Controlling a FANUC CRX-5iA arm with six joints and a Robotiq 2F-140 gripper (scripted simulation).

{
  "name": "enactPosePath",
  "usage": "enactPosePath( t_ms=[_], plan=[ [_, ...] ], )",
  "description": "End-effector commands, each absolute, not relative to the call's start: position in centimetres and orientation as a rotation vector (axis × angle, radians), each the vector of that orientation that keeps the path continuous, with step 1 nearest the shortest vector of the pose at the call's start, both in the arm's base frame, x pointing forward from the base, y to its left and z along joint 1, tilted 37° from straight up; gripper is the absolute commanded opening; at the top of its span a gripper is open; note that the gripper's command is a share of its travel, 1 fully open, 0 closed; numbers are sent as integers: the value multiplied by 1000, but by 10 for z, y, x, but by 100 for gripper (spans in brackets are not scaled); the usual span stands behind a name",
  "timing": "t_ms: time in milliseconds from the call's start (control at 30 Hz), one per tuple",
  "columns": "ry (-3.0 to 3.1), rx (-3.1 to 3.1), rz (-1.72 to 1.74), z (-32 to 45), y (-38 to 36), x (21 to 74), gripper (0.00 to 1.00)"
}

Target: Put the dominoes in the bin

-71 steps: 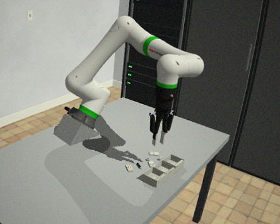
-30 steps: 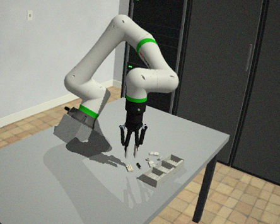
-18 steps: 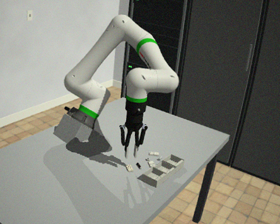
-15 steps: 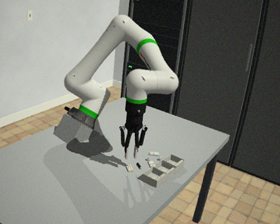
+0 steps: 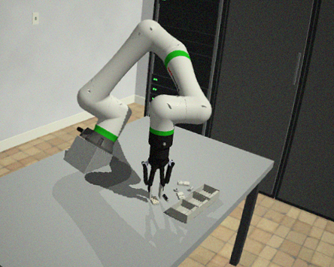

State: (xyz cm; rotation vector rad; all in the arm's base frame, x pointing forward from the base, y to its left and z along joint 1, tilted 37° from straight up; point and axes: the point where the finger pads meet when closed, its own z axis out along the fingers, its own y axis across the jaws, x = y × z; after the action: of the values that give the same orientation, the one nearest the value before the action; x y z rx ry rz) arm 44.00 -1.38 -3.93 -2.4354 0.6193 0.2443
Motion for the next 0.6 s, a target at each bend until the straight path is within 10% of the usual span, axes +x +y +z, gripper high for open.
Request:
enactPosePath(
  t_ms=[0,567],
  plan=[
    [619,-2436,244,-42,-12,440,25],
    [619,-2436,244,-50,-6,440,25]
  ],
)
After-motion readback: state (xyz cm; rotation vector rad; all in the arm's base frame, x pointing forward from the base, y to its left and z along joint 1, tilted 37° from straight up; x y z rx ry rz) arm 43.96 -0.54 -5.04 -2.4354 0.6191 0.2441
